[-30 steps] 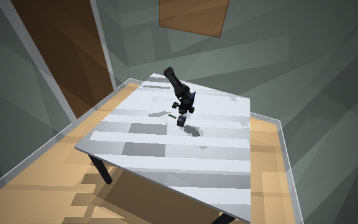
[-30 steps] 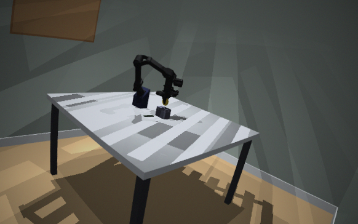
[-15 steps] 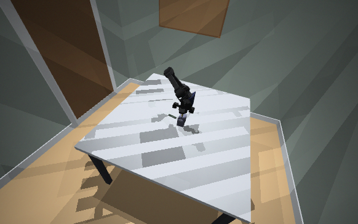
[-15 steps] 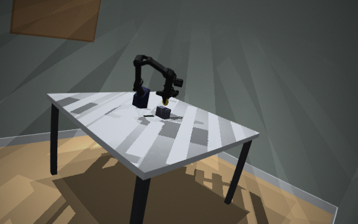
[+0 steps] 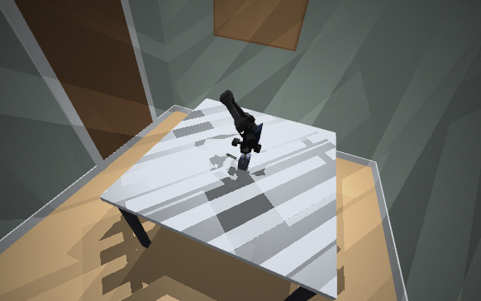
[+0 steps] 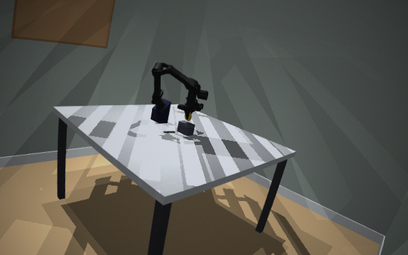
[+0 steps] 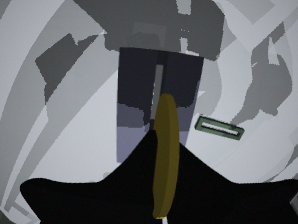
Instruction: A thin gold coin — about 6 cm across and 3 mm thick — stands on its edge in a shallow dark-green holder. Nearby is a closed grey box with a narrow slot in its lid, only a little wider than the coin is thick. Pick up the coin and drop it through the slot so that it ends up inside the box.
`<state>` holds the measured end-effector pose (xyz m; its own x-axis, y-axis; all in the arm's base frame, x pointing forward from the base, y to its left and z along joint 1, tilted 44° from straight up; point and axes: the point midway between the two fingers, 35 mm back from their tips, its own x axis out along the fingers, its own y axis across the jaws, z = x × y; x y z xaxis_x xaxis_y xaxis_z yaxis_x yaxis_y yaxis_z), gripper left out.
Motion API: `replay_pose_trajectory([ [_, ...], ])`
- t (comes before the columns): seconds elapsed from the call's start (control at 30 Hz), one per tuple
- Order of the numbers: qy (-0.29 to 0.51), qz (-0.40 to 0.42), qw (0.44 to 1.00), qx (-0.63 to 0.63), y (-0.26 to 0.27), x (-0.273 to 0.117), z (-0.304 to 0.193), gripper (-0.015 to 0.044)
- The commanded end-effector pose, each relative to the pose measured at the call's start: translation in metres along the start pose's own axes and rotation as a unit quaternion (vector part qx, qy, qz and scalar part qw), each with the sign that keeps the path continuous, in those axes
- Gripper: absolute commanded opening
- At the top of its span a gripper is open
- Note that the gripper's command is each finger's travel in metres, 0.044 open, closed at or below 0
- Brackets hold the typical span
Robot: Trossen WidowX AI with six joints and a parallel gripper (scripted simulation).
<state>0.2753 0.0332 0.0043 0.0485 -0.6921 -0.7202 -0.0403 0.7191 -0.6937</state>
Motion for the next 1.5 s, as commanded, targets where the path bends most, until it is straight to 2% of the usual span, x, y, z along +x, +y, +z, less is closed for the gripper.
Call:
replay_pose_trajectory([
  [0.0,0.0,-0.002,1.0,-0.002,-0.001,0.003,-0.002,0.0],
  [1.17,0.0,-0.003,1.0,-0.003,0.0,0.014,-0.001,0.0],
  [1.37,-0.001,0.001,1.0,0.001,0.0,0.011,0.0,0.0157],
  [1.47,-0.001,0.001,1.0,0.001,0.0,0.011,0.0,0.0161],
])
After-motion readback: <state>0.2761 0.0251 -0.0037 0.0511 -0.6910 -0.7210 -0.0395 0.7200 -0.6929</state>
